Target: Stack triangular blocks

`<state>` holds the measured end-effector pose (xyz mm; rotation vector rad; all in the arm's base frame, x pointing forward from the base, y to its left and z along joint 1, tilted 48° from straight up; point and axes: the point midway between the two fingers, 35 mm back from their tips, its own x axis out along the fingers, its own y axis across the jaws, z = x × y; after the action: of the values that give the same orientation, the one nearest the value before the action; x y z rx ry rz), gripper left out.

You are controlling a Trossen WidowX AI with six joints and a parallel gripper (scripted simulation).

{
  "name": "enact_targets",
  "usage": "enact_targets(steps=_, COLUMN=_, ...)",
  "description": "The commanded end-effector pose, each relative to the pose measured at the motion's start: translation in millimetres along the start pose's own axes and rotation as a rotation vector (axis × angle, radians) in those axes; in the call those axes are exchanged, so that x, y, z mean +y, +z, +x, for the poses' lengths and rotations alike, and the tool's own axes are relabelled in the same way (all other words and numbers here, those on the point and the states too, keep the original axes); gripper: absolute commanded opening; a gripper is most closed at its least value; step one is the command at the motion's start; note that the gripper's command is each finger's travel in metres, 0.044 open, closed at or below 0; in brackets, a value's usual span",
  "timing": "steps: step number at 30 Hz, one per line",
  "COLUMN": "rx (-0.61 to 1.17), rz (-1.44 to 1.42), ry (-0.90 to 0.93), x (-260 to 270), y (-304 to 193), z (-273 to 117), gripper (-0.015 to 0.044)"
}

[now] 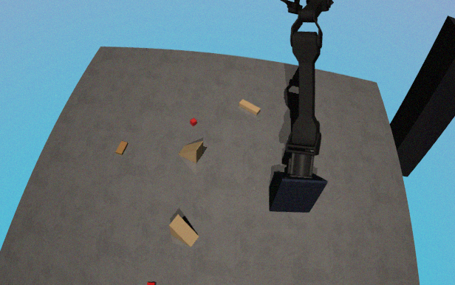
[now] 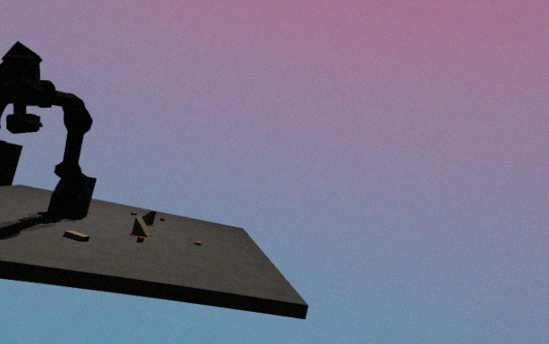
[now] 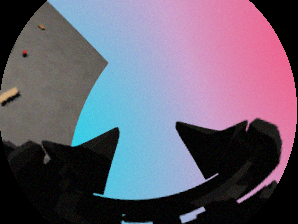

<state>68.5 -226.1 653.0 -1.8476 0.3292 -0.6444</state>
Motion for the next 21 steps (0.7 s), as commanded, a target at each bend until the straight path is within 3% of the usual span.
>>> enact_targets(steps=1, rx=-0.001, rz=0.006, ry=-0.002, x=0.8, y=-0.7, z=0.9, gripper=0.0426)
enact_targets(steps=12, rx=-0.052, rz=0.308, ry=-0.031, x=63.3, y=-27.4, z=68.1, gripper=0.0440)
enact_targets(steps=21, rx=-0.095, rz=0.507, ry=0.077, x=143.9, y=-7.1, z=145.4, gripper=0.0440)
